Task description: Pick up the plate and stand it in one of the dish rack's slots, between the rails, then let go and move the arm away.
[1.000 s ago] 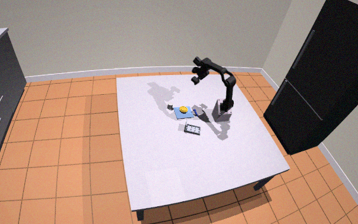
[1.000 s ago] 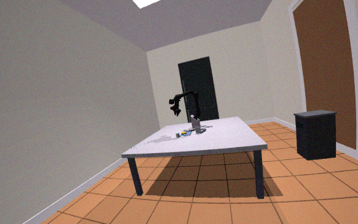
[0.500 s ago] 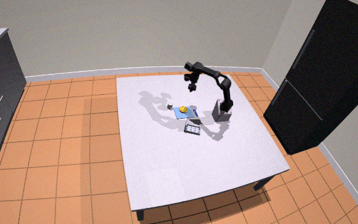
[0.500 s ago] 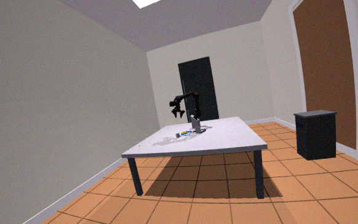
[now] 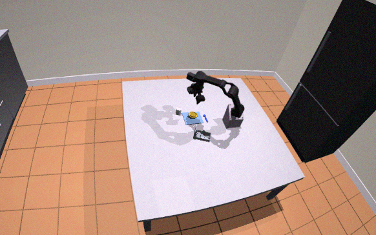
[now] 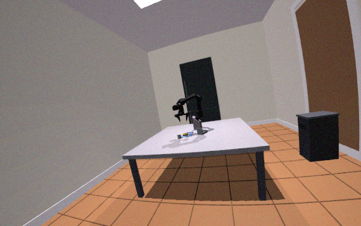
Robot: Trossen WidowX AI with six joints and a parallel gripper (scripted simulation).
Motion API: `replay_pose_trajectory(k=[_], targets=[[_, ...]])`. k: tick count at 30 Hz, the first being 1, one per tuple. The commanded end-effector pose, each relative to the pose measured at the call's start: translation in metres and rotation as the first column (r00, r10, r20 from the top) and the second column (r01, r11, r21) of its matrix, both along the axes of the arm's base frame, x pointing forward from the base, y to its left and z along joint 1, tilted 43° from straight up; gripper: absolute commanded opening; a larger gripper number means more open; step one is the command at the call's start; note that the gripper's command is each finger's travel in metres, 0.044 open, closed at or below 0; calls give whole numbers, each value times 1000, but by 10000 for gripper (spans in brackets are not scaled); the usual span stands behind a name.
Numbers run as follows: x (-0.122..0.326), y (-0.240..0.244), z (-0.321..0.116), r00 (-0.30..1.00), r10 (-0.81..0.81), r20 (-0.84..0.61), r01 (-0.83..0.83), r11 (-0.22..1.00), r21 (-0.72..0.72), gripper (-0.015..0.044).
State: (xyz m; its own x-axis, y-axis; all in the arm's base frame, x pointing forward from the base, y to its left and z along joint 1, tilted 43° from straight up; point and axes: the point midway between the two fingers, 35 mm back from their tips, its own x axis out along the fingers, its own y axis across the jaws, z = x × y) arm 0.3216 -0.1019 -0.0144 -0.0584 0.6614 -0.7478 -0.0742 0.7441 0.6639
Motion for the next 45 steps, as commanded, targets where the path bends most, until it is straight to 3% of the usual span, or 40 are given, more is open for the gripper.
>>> replay_pose_trajectory(k=[1, 8, 45], targets=[[2, 4, -8, 1000, 5, 16, -5, 1000, 5, 400], [-12, 66, -88, 1000, 5, 16, -5, 1000, 8, 400], [-15, 102, -122, 1000, 4, 16, -4, 1000, 10, 400]])
